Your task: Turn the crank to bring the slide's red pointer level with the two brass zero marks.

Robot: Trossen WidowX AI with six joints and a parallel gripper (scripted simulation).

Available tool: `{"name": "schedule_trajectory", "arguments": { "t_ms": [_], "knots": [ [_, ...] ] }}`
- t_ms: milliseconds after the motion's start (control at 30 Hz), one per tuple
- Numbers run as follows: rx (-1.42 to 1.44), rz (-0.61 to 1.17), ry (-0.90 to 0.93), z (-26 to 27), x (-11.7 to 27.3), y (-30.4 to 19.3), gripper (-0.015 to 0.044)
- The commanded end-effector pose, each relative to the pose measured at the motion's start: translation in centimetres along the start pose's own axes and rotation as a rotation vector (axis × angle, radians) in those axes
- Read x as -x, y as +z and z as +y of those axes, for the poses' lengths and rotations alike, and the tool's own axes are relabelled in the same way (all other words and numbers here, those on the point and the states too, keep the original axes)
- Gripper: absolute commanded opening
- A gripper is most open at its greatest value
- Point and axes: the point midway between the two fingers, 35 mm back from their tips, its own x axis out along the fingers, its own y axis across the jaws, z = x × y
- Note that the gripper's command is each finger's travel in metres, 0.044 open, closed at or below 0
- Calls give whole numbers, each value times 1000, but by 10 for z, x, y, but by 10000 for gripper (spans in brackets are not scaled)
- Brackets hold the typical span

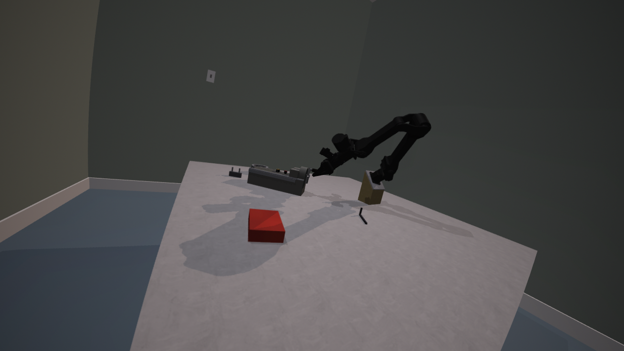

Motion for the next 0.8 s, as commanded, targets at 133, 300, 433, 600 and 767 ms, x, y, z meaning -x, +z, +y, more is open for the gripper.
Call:
{"name": "schedule_trajectory", "arguments": {
  "t_ms": [133, 300, 433, 600, 767],
  "knots": [
    [-10, -2, -25, -10, -1, -2, 0],
    [-10, -2, -25, -11, -2, -2, 0],
    [-10, -2, -25, -12, -2, -2, 0],
    [-10, -2, -25, -13, -3, -3, 0],
    [-10, -2, -25, -15, -4, -4, 0]
  ]
}}
